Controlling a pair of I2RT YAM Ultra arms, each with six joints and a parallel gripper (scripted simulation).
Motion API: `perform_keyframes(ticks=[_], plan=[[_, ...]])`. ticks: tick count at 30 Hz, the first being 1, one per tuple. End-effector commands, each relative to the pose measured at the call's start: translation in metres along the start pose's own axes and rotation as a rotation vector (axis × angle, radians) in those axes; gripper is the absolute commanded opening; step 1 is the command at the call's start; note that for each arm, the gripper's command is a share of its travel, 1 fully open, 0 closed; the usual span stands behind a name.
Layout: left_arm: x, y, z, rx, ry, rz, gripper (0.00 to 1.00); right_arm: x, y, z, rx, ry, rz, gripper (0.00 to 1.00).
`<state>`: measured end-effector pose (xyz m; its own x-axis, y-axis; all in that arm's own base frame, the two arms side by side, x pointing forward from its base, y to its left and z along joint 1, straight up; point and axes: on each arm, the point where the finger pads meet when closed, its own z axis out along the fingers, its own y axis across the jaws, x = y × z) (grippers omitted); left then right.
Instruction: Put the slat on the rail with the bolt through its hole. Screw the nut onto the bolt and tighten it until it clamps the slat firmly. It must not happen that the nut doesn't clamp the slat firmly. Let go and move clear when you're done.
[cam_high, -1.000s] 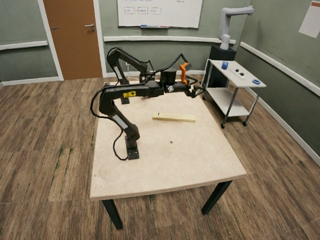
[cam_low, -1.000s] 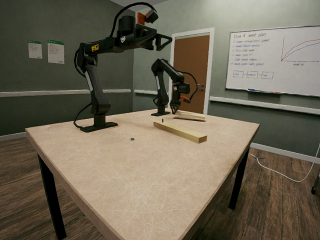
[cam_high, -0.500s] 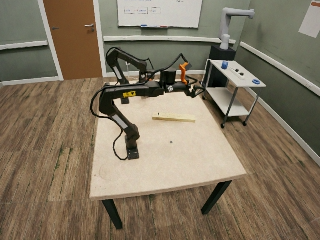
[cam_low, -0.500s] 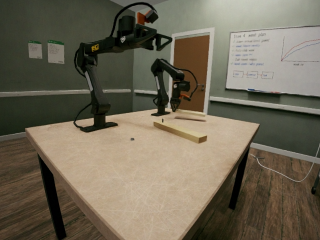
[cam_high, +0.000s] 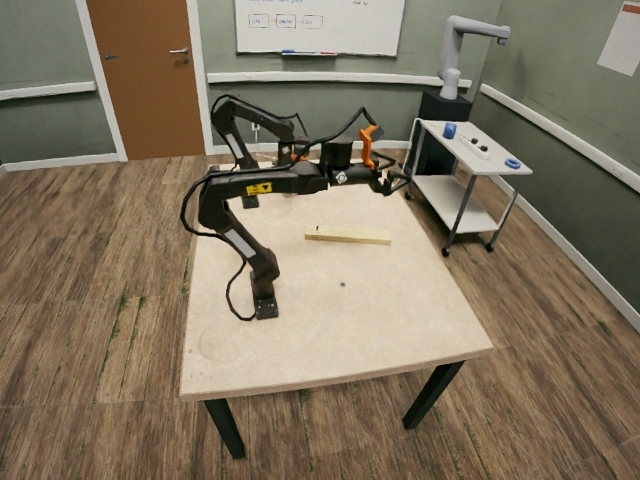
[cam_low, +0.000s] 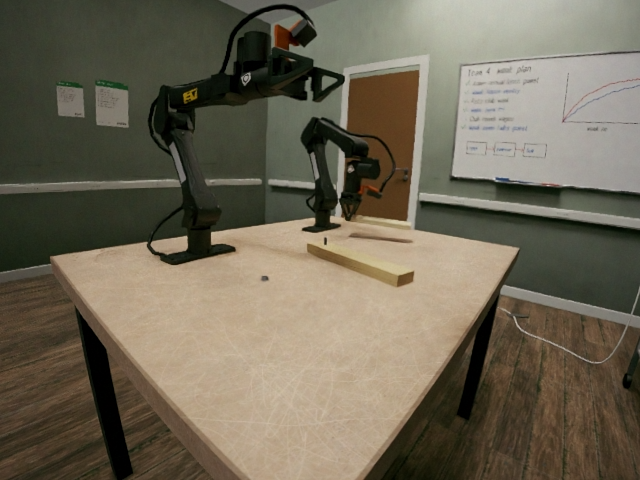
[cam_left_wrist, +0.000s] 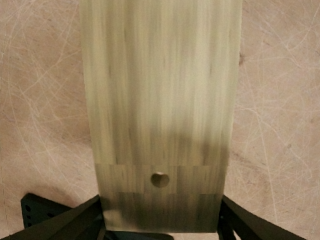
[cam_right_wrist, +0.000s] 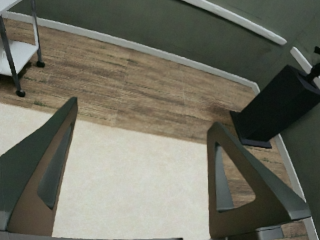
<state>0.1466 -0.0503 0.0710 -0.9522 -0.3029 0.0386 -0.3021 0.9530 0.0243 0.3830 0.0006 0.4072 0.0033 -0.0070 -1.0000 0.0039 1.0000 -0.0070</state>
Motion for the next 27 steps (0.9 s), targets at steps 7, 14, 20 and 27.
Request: perform_keyframes(ticks=[7, 14, 20, 27], plan=[[-0.009, -0.005, -0.011, 0.028, -0.044, 0.000, 0.72, -0.005, 0.000, -0.002, -0.004, -0.009, 0.007, 1.00], [-0.011, -0.007, -0.014, 0.035, -0.053, 0.006, 0.72, -0.005, 0.000, -0.002, -0.004, -0.009, 0.007, 1.00], [-0.018, -0.029, -0.022, 0.033, -0.052, 0.066, 0.72, -0.005, 0.000, -0.002, -0.004, -0.009, 0.007, 1.00], [-0.023, -0.053, -0.029, 0.033, -0.053, 0.126, 0.72, -0.005, 0.000, -0.002, -0.004, -0.009, 0.007, 1.00]])
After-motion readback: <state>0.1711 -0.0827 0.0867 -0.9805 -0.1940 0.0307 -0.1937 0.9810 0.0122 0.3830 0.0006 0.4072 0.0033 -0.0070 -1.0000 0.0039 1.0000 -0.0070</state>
